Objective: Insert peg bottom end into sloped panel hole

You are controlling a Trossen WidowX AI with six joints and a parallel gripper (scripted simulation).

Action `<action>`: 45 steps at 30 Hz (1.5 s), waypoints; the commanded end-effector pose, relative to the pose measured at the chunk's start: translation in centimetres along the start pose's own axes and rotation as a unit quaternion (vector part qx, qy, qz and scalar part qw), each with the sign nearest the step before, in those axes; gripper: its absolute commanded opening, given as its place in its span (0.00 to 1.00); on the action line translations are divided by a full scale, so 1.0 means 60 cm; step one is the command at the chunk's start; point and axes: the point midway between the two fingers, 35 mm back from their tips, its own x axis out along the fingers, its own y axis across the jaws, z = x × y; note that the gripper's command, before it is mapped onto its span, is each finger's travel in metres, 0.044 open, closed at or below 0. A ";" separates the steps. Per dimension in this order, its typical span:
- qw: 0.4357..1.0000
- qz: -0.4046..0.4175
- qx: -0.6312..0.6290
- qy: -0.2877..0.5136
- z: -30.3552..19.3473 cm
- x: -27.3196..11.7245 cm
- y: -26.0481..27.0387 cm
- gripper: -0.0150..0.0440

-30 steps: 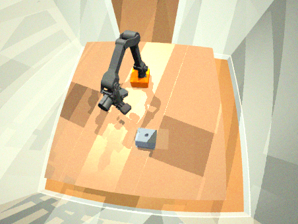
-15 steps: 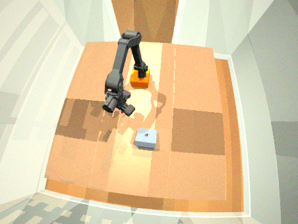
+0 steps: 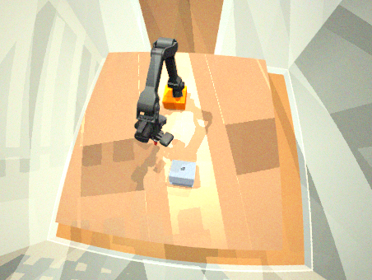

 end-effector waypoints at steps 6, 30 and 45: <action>1.000 -0.003 -0.021 0.016 -0.002 -0.004 -0.023 0.25; 0.995 -0.023 -0.074 0.058 -0.002 -0.019 -0.094 0.25; 0.990 -0.037 -0.107 0.084 0.002 -0.030 -0.138 0.25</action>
